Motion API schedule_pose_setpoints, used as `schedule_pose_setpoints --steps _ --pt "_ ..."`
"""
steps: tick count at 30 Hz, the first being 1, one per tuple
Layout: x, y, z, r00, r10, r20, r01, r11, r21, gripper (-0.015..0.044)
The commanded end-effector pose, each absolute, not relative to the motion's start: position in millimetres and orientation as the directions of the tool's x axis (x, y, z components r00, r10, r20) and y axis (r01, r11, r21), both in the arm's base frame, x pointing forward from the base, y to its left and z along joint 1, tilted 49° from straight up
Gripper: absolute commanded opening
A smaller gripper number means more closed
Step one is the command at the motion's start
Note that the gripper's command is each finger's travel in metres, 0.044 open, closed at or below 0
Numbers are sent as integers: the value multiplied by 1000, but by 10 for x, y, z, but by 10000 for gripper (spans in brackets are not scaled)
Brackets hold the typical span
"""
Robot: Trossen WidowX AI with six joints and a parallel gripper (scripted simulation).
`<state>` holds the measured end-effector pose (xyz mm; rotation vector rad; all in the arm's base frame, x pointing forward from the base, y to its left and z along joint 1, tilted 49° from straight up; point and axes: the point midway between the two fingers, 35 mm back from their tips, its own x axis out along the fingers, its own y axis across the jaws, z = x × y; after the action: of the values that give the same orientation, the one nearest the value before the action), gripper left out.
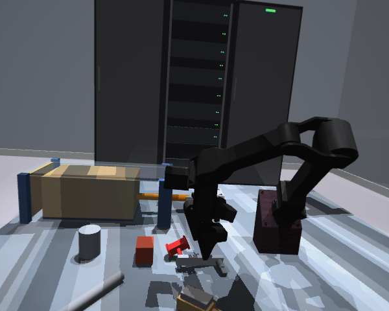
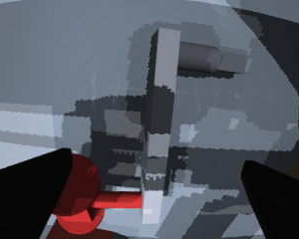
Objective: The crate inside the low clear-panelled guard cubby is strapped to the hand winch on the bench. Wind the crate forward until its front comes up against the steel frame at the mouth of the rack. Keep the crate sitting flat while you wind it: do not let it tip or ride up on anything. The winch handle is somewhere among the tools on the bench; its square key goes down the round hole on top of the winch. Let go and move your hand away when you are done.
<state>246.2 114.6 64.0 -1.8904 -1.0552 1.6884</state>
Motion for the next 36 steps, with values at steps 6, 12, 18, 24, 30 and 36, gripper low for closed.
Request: schedule_pose_setpoints --steps 6,12,18,24,30,36 --pt "2432 1348 433 -26 751 -660 257 -633 -730 440" --pt "2432 1384 401 -26 751 -660 257 -633 -730 440" --pt "2428 1453 341 -26 751 -660 257 -633 -730 440" --pt "2450 1450 371 -17 751 -660 269 -632 -727 427" --pt "2450 1450 371 -17 751 -660 269 -632 -727 387" --pt "2450 1450 371 -17 751 -660 269 -632 -727 347"
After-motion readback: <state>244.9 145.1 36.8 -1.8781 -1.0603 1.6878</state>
